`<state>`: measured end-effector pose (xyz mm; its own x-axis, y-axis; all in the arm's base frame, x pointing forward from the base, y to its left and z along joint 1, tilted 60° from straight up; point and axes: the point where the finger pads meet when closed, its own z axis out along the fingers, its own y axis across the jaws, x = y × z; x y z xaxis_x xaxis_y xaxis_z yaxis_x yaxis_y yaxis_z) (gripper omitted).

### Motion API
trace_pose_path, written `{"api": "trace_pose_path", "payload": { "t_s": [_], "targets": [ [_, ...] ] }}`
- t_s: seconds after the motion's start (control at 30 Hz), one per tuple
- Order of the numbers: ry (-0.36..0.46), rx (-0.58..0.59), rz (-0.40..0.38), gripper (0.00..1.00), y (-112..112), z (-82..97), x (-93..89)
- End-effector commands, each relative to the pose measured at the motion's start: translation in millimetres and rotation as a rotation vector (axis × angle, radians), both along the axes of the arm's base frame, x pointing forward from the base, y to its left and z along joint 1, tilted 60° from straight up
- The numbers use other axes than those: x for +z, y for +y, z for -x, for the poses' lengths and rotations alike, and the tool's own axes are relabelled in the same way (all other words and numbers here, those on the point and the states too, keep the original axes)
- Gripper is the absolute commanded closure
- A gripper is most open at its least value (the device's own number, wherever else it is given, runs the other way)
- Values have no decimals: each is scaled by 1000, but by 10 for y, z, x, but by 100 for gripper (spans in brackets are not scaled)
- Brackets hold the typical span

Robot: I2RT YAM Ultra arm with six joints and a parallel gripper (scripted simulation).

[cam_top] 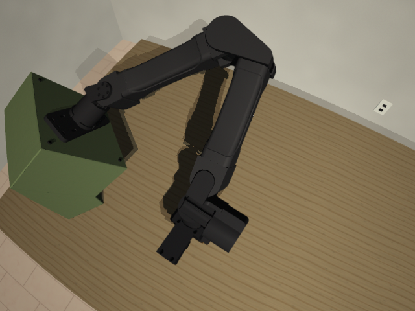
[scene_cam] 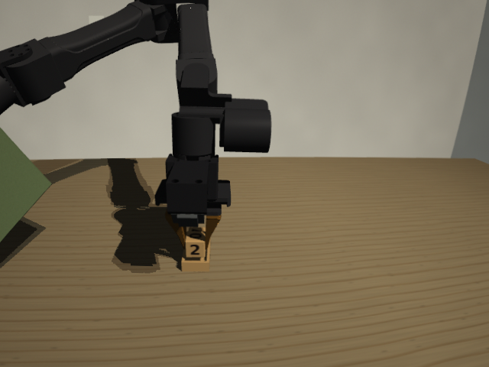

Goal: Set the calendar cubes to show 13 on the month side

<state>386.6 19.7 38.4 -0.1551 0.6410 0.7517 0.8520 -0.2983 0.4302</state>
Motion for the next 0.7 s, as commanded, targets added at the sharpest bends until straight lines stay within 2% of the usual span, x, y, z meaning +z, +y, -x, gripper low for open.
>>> {"api": "trace_pose_path", "payload": {
  "t_s": [0.0, 0.67],
  "targets": [
    [-3, -10, 8, 74, -36, -11, 11],
    [-3, -10, 8, 74, -5, -34, -12]
  ]
}}
